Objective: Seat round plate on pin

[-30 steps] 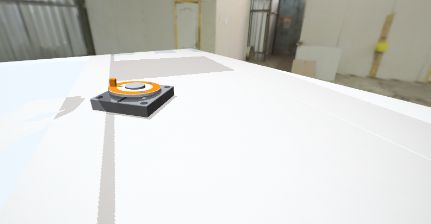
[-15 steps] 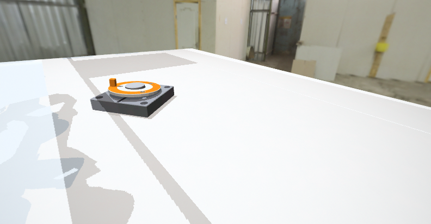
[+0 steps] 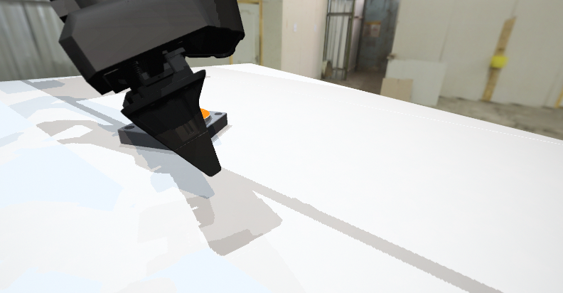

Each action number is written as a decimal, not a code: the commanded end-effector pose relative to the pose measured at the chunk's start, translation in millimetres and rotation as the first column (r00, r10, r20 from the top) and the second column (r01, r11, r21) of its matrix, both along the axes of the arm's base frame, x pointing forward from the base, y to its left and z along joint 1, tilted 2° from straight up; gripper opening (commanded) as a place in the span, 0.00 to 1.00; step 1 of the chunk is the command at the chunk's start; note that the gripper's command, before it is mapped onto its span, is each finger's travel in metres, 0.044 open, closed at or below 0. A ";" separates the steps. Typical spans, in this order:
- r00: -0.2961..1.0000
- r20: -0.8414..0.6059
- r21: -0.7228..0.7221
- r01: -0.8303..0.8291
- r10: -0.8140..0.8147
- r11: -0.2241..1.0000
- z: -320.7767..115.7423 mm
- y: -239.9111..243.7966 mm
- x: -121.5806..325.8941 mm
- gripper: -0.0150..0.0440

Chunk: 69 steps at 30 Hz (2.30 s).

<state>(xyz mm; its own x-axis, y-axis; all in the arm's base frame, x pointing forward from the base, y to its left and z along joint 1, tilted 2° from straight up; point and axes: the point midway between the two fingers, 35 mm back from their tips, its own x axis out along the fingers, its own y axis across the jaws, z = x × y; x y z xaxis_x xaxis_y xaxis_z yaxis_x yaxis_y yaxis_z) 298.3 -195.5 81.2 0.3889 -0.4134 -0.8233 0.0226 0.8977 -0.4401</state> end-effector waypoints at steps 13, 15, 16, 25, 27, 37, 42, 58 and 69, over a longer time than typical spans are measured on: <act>0.953 -0.241 0.398 -0.078 0.186 0.914 21.3 219.9 4.8 0.25; 0.931 -0.302 0.424 -0.060 0.204 0.903 28.3 249.3 -9.9 0.25; 0.919 -0.334 0.433 -0.049 0.211 0.900 32.1 262.9 -18.3 0.25; 0.899 -0.379 0.439 -0.032 0.218 0.898 34.8 281.1 -31.2 0.25; 0.899 -0.379 0.439 -0.032 0.218 0.898 27.5 281.5 -30.7 0.25; 0.899 -0.379 0.439 -0.032 0.218 0.898 -10.1 282.3 -31.4 0.25; 0.899 -0.380 0.439 -0.032 0.218 0.898 -10.2 280.2 -33.0 0.25; 0.899 -0.381 0.437 -0.032 0.217 0.899 -11.8 260.4 -43.8 0.25; 0.899 -0.381 0.436 -0.032 0.217 0.899 -12.0 249.1 -46.0 0.25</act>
